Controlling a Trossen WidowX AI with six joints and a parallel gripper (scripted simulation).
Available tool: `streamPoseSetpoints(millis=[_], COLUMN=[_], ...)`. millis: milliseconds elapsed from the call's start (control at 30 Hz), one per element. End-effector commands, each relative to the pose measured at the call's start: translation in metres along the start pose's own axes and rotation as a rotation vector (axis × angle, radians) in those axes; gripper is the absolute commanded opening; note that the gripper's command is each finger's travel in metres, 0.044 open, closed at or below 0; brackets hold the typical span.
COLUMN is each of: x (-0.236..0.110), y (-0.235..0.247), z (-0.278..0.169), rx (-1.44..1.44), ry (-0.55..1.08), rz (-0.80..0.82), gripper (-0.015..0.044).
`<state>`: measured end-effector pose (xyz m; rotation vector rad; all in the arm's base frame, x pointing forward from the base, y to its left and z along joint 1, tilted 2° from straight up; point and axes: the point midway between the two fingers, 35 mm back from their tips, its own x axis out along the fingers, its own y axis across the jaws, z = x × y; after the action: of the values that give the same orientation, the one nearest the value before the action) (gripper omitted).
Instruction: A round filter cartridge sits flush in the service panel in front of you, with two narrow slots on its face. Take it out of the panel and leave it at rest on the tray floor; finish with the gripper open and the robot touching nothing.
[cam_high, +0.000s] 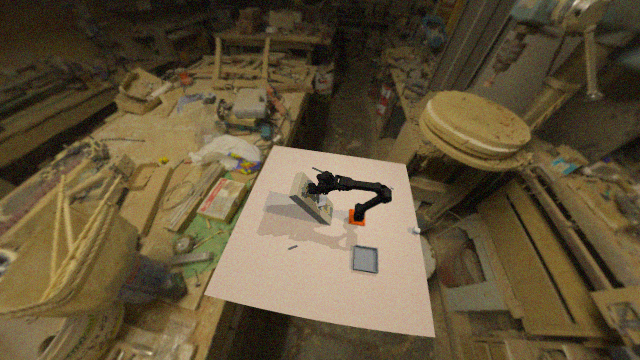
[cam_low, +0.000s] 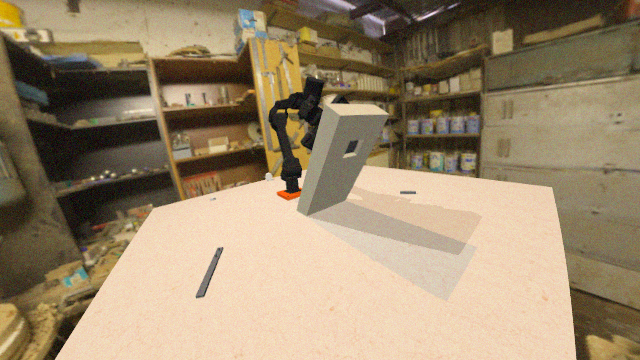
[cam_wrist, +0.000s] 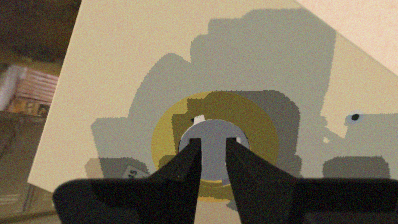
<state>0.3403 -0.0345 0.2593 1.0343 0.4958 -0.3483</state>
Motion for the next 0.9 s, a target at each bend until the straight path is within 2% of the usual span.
streamPoseSetpoints(millis=[0,867], x=[0.0047,0.0049], y=[0.0004,0.0004], z=[0.0,0.0], rx=[0.143,1.05], ry=[0.002,0.002], rz=[0.001,0.0], gripper=[0.0,0.0])
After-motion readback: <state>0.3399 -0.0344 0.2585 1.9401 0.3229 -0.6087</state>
